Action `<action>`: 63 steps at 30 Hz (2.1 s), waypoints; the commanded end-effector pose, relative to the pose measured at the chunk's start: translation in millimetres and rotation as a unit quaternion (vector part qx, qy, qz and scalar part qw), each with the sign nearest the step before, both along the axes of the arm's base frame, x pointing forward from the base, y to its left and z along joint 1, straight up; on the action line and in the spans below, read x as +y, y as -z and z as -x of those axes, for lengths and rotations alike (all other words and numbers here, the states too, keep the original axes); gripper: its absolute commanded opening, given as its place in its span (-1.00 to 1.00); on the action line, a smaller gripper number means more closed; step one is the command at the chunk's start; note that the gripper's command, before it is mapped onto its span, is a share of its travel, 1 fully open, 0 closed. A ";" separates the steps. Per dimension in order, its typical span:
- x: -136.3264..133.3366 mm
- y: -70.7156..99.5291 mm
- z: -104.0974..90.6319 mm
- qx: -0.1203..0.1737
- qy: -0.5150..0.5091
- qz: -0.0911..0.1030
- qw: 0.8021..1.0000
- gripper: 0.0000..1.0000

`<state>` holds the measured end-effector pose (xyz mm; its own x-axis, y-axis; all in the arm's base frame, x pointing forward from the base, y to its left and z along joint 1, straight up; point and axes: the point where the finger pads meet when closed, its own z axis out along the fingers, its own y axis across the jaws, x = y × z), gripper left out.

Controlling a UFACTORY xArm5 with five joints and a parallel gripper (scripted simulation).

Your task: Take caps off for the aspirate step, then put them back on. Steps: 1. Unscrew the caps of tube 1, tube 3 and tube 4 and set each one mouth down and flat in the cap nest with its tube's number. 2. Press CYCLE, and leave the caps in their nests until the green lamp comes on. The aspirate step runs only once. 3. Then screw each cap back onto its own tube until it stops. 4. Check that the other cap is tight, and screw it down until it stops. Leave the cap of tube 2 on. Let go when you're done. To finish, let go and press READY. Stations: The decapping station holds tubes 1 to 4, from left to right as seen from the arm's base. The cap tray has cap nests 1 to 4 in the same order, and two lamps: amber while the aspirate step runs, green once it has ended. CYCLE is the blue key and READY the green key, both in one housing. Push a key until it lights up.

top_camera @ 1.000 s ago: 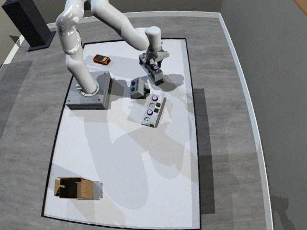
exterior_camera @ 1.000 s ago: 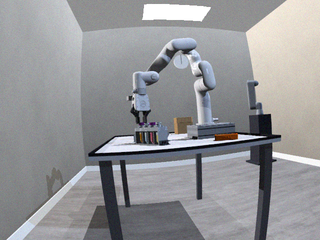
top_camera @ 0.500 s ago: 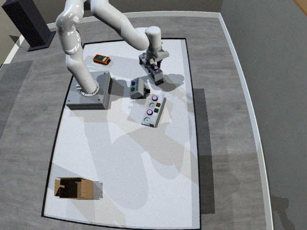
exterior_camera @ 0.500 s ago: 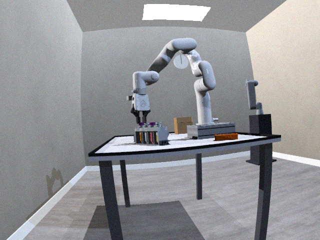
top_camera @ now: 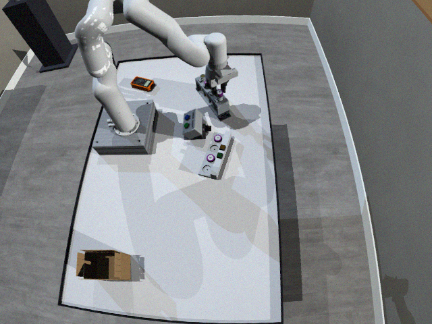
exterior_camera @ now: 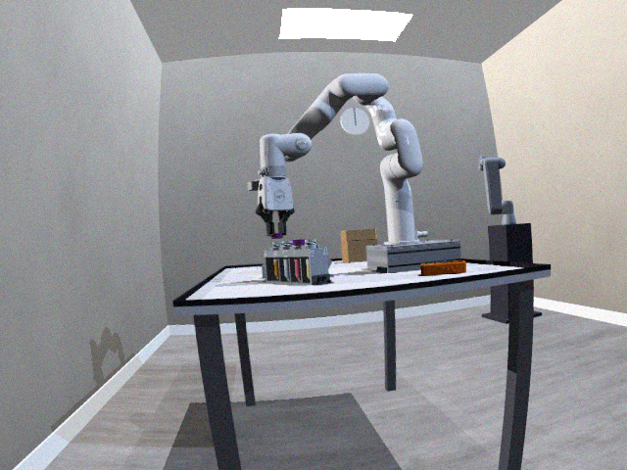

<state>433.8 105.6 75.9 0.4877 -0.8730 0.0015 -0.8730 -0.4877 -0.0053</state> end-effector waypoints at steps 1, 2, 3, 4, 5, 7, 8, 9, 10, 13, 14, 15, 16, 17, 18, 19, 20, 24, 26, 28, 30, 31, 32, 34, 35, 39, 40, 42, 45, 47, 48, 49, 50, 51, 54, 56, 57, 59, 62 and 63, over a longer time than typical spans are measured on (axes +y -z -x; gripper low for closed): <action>0.1 -17.7 -0.8 -0.001 0.000 -0.003 1.000 -1.00; 0.1 -17.7 -0.8 -0.001 0.000 -0.003 1.000 -1.00; 0.1 -17.7 -0.8 -0.001 0.000 -0.003 1.000 -1.00; 0.1 -17.7 -0.8 -0.001 0.000 -0.003 1.000 -1.00; 0.1 -17.7 -0.8 -0.001 0.000 -0.003 1.000 -1.00; -8.1 -17.6 1.0 -0.001 -0.042 -0.002 0.999 -1.00; -16.2 -17.6 2.7 -0.001 -0.083 -0.002 0.997 -1.00; -24.4 -17.5 4.4 -0.001 -0.125 -0.002 0.992 -1.00; -31.3 -17.5 5.9 -0.001 -0.149 -0.001 0.989 -1.00; -39.9 -17.4 7.7 -0.001 -0.192 -0.001 0.981 -1.00; -43.4 -17.4 8.5 -0.001 -0.210 -0.001 0.978 -1.00; -47.0 -17.3 9.3 -0.001 -0.228 -0.001 0.974 -1.00; -50.7 -17.3 10.0 -0.001 -0.246 -0.001 0.969 -1.00; -54.4 -17.3 10.8 -0.002 -0.264 0.000 0.964 -1.00; -58.0 -17.3 11.6 -0.002 -0.282 0.000 0.959 -1.00; -61.7 -17.2 12.4 -0.002 -0.300 0.000 0.954 -1.00; -61.7 -17.2 12.4 -0.002 -0.300 0.000 0.954 -1.00; -86.2 -17.1 17.6 -0.002 -0.357 0.000 0.934 -1.00; -95.3 -17.0 19.5 -0.002 -0.357 0.000 0.934 -1.00; -105.3 -16.9 21.7 -0.002 -0.357 0.000 0.934 -1.00; -116.5 -16.8 24.1 -0.002 -0.357 0.000 0.934 -1.00; -122.1 -16.8 25.2 -0.002 -0.357 0.000 0.934 -1.00; -127.6 -16.8 26.4 -0.002 -0.357 0.000 0.934 -1.00; -138.7 -16.7 28.8 -0.002 -0.357 0.000 0.934 -1.00; -144.3 -16.7 30.0 -0.002 -0.357 0.000 0.934 -1.00; -158.0 -16.6 32.9 -0.002 -0.357 0.000 0.934 -1.00; -166.2 -16.5 34.7 -0.002 -0.357 0.000 0.934 -1.00; -179.0 -16.4 37.4 -0.002 -0.357 0.000 0.934 -1.00; -195.3 -16.3 40.9 -0.002 -0.357 0.001 0.934 -1.00; -206.5 -16.3 43.3 -0.002 -0.357 0.001 0.934 -1.00; -212.1 -16.2 44.5 -0.002 -0.357 0.001 0.934 -1.00; -217.7 -16.2 45.7 -0.002 -0.357 0.001 0.934 -1.00; -223.3 -16.2 46.9 -0.002 -0.357 0.001 0.934 -1.00; -228.9 -16.1 48.1 -0.002 -0.357 0.001 0.934 -1.00; -240.1 -16.1 50.4 -0.002 -0.357 0.001 0.934 -1.00; -248.2 -16.0 52.2 -0.002 -0.357 0.001 0.934 -1.00; -256.4 -16.0 53.9 -0.002 -0.357 0.001 0.934 -1.00; -269.4 -15.9 56.7 -0.002 -0.357 0.001 0.934 -1.00; -285.7 -15.8 60.2 -0.002 -0.357 0.001 0.934 -1.00; -291.3 -15.8 61.4 -0.002 -0.357 0.001 0.934 -1.00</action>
<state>376.4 -156.4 91.0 0.9449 -0.3273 0.0025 -0.3273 -0.9449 0.0002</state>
